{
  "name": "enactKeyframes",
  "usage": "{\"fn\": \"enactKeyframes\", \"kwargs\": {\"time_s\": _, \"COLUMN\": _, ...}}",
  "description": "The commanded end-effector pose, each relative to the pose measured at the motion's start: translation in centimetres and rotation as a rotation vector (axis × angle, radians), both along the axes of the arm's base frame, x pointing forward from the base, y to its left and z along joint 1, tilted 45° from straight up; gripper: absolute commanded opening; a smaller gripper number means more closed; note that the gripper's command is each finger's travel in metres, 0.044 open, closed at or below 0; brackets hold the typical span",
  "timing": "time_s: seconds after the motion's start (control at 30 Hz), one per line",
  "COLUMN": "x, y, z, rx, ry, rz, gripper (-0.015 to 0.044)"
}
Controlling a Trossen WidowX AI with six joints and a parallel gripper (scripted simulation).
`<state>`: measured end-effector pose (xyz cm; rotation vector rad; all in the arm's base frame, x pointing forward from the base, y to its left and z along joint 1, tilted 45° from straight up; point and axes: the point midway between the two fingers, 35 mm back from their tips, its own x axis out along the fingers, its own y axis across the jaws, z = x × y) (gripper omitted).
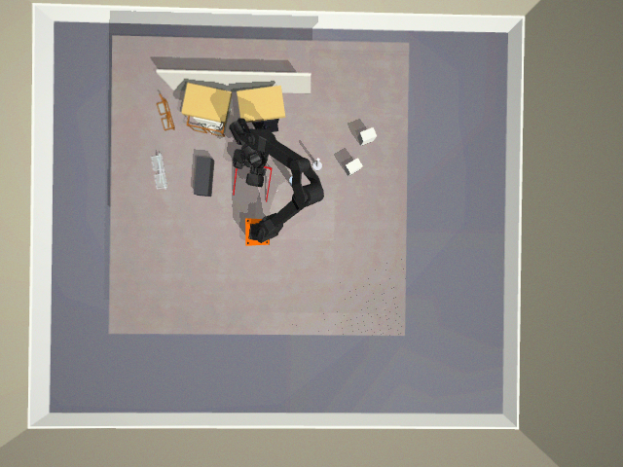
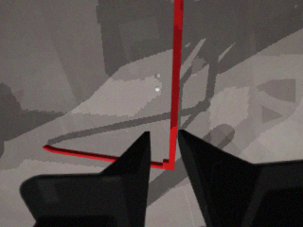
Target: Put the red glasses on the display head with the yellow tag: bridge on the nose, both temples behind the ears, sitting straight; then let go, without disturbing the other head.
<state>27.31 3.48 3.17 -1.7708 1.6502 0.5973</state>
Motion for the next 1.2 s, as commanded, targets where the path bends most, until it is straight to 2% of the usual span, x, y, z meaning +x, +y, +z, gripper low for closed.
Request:
{"fn": "enactKeyframes", "kwargs": {"time_s": 0.0, "x": 0.58, "y": 2.13, "z": 2.11, "rx": 0.01, "ry": -0.016, "rz": -0.001, "gripper": 0.0108}}
{"fn": "enactKeyframes", "kwargs": {"time_s": 0.17, "x": 0.61, "y": 2.62, "z": 2.67, "rx": 0.01, "ry": -0.016, "rz": -0.001, "gripper": 0.0108}}
{"fn": "enactKeyframes", "kwargs": {"time_s": 0.3, "x": 0.65, "y": 2.3, "z": 2.21, "rx": 0.009, "ry": -0.017, "rz": 0.009, "gripper": 0.02}}
{"fn": "enactKeyframes", "kwargs": {"time_s": 0.6, "x": -0.02, "y": 2.49, "z": 2.5, "rx": 0.011, "ry": -0.022, "rz": -0.007, "gripper": 0.02}}
{"fn": "enactKeyframes", "kwargs": {"time_s": 0.67, "x": -0.02, "y": 2.49, "z": 2.5, "rx": 0.011, "ry": -0.022, "rz": -0.007, "gripper": 0.0147}}
{"fn": "enactKeyframes", "kwargs": {"time_s": 0.7, "x": -0.02, "y": 2.49, "z": 2.5, "rx": 0.011, "ry": -0.022, "rz": -0.007, "gripper": 0.014}}
{"fn": "enactKeyframes", "kwargs": {"time_s": 1.17, "x": 0.13, "y": 2.02, "z": 1.96, "rx": 0.012, "ry": -0.022, "rz": -0.007, "gripper": 0.014}}
